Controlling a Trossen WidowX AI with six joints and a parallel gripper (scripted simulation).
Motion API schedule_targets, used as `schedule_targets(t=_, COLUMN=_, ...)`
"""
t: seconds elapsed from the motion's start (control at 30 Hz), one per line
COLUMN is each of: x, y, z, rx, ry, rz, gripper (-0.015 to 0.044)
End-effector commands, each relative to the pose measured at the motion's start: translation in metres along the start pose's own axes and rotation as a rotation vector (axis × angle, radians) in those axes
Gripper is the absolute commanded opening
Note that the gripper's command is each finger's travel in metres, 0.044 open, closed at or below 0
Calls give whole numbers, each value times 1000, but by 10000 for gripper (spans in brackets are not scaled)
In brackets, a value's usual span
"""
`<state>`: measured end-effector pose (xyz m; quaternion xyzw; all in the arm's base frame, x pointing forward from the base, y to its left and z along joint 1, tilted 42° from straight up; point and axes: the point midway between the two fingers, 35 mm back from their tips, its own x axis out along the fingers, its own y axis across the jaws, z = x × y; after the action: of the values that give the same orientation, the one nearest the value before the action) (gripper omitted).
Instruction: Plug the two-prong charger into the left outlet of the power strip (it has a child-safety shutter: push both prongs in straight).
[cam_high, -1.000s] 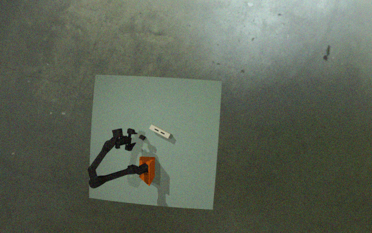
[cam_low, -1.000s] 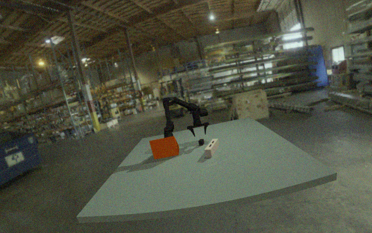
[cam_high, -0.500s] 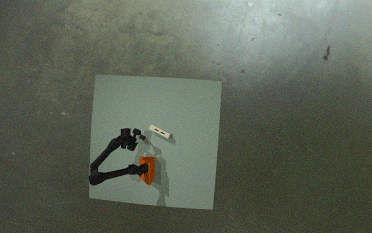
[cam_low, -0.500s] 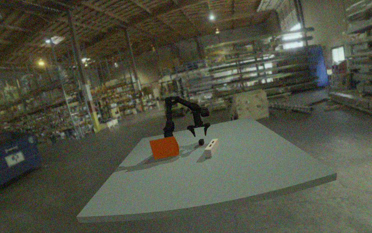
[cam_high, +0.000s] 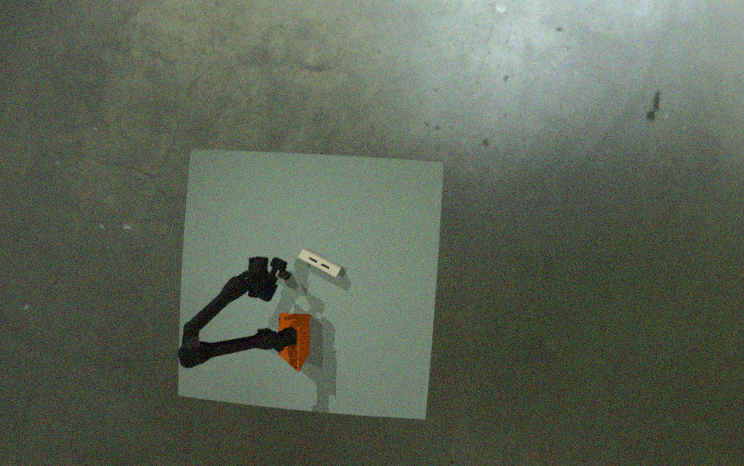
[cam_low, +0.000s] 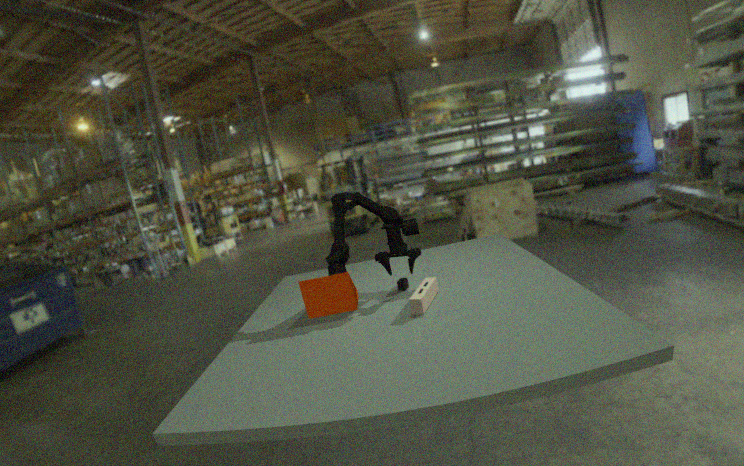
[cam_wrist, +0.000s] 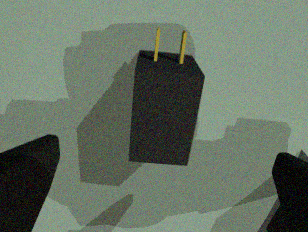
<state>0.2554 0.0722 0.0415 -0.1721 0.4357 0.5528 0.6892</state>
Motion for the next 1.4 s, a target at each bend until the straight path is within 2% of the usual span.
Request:
schedule_targets(t=0.0, x=8, y=2, z=0, rx=9, ry=-3, rz=9, gripper=440)
schedule_targets(t=1.23, x=58, y=3, z=4, rx=9, ry=-5, rz=10, gripper=440)
schedule_targets(t=1.37, x=55, y=1, z=5, rx=0, ry=-3, rz=4, gripper=335)
